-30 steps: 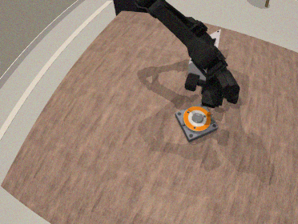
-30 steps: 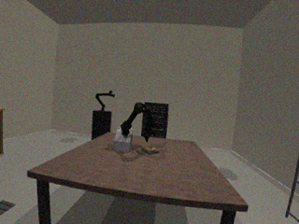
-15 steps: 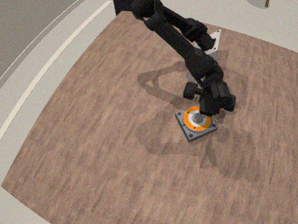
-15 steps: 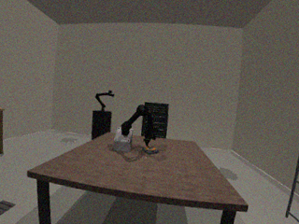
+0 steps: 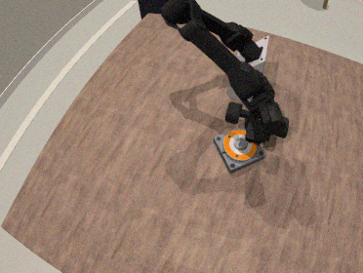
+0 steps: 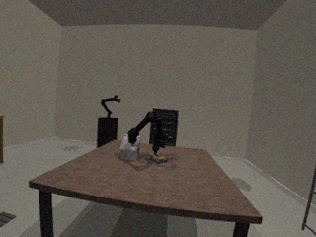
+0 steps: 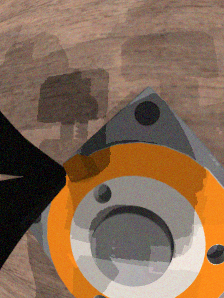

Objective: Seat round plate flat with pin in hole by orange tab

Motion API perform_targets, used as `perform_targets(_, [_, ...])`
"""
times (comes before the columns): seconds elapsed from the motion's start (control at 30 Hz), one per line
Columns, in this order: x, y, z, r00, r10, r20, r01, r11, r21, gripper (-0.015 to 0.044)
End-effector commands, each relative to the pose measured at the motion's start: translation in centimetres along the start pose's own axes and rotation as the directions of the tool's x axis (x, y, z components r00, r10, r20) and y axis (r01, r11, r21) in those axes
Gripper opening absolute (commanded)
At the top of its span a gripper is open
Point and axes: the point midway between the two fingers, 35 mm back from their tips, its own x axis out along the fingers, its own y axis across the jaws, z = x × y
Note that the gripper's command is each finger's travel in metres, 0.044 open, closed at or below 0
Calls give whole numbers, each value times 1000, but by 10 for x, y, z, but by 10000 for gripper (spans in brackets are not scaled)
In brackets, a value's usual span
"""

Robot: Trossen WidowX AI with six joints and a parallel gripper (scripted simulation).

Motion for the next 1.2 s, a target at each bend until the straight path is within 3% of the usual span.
perform_targets(0.0, [0,5,7,1000,5,5,-6,1000,10,0])
perform_targets(1.17, [0,17,34,1000,6,6,-6,1000,11,0])
